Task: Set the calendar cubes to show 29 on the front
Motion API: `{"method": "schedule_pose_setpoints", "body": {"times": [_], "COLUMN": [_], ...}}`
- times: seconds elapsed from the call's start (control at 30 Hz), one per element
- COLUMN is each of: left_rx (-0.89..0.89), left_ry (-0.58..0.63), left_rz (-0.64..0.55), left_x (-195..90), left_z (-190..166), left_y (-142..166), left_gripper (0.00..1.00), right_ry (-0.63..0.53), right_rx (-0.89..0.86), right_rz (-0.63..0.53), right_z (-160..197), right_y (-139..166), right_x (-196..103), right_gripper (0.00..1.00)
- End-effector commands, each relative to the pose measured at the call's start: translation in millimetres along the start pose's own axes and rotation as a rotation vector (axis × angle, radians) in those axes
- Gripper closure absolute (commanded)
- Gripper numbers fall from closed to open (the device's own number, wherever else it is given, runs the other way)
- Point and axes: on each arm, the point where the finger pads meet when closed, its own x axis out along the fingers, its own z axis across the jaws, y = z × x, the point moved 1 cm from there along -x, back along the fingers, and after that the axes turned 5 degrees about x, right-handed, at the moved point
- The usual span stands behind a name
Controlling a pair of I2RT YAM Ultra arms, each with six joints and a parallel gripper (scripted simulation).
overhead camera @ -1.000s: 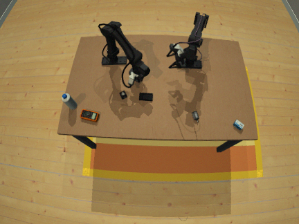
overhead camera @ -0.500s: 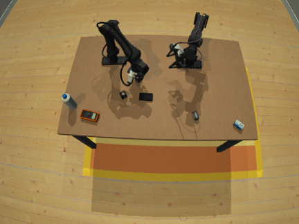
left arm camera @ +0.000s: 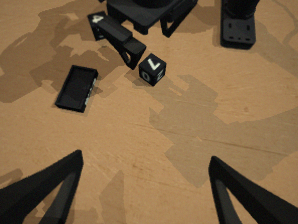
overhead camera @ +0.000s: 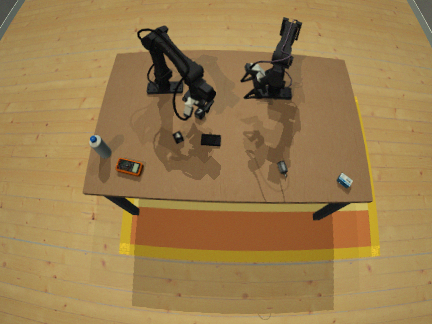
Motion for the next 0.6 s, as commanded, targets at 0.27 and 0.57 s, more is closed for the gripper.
{"method": "schedule_pose_setpoints", "body": {"times": [0.27,0.57], "left_rx": [-0.119,-0.178], "left_ry": [-0.035,-0.094], "left_rz": [0.063,0.148], "left_x": [-12.2,-28.9], "left_z": [5.5,-4.7], "left_y": [-7.8,-14.5], "left_gripper": [0.0,0.0], "right_ry": [0.043,0.042], "right_rx": [-0.313,-0.654], "right_rz": [0.012,0.036], "right_z": [1.3,8.8], "right_y": [8.6,18.4], "right_x": [-3.4,-3.9], "right_gripper": [0.0,0.0]}}
